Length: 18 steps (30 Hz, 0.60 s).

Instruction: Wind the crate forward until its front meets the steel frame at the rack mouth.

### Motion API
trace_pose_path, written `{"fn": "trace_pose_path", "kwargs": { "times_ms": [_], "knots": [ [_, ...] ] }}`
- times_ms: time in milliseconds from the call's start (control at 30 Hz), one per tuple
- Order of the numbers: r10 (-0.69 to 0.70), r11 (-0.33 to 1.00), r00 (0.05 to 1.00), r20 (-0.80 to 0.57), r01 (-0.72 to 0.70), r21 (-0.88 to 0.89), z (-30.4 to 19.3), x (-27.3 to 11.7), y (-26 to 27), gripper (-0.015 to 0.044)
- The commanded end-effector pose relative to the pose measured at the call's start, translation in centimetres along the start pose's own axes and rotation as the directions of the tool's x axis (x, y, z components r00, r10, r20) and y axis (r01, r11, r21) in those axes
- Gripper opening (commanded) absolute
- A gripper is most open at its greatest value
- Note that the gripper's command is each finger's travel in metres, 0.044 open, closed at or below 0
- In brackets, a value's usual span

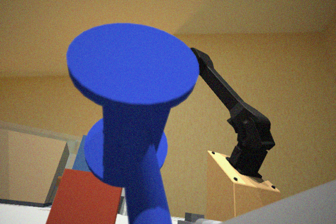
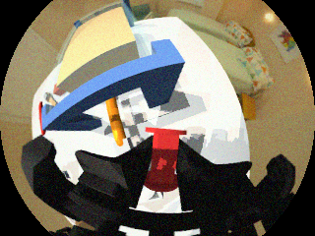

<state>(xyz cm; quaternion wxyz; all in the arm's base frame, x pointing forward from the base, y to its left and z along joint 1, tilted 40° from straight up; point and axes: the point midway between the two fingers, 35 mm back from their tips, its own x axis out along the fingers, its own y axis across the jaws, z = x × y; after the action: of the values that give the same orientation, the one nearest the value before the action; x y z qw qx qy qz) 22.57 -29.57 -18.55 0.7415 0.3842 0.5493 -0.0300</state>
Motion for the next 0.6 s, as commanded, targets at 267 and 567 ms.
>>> {"fn": "trace_pose_path", "kwargs": {
  "times_ms": [267, 567],
  "knots": [
    [0.046, 0.999, 0.999, -0.005, -0.046, -0.014, 0.6, 0.6, 3.2, 0.0],
    [0.047, 0.999, 0.999, -0.005, -0.047, -0.014, 0.6, 0.6, 4.2, 0.0]
  ]
}}
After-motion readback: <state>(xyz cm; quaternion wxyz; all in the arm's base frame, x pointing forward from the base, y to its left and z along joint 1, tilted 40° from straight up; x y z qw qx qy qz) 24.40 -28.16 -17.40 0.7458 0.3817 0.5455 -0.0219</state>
